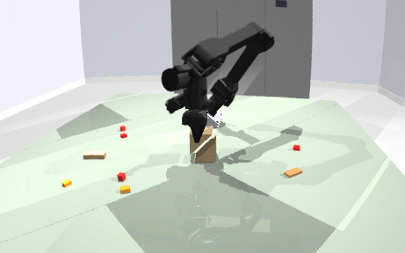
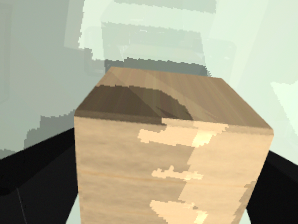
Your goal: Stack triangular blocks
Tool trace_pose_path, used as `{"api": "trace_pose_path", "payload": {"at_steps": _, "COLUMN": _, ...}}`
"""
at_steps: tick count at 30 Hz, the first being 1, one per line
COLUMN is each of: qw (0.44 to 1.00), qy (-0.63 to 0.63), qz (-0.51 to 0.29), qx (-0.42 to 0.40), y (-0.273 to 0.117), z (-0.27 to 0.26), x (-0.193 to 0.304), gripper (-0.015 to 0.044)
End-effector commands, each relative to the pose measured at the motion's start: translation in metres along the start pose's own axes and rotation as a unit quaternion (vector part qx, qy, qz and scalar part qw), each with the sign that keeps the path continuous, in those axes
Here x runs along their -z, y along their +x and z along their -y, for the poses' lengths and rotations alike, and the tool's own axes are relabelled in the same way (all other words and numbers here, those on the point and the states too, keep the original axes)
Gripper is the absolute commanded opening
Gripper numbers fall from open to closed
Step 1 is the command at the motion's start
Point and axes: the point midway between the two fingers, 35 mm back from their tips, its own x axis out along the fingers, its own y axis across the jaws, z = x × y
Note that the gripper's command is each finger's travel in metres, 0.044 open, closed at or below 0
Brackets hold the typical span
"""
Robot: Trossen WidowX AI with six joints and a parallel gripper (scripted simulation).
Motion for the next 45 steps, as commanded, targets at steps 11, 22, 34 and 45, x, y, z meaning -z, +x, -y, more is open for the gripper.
{"api": "trace_pose_path", "payload": {"at_steps": 11, "qw": 1.0, "qy": 0.002, "qz": -0.002, "qx": -0.003, "y": 0.006, "z": -0.001, "x": 0.003, "gripper": 0.0}}
{"api": "trace_pose_path", "payload": {"at_steps": 22, "qw": 1.0, "qy": 0.002, "qz": -0.002, "qx": -0.003, "y": 0.013, "z": -0.001, "x": 0.006, "gripper": 0.0}}
{"api": "trace_pose_path", "payload": {"at_steps": 34, "qw": 1.0, "qy": 0.002, "qz": -0.003, "qx": -0.003, "y": 0.02, "z": -0.001, "x": 0.008, "gripper": 0.0}}
{"api": "trace_pose_path", "payload": {"at_steps": 45, "qw": 1.0, "qy": 0.002, "qz": -0.003, "qx": -0.003, "y": 0.021, "z": -0.001, "x": 0.009, "gripper": 0.0}}
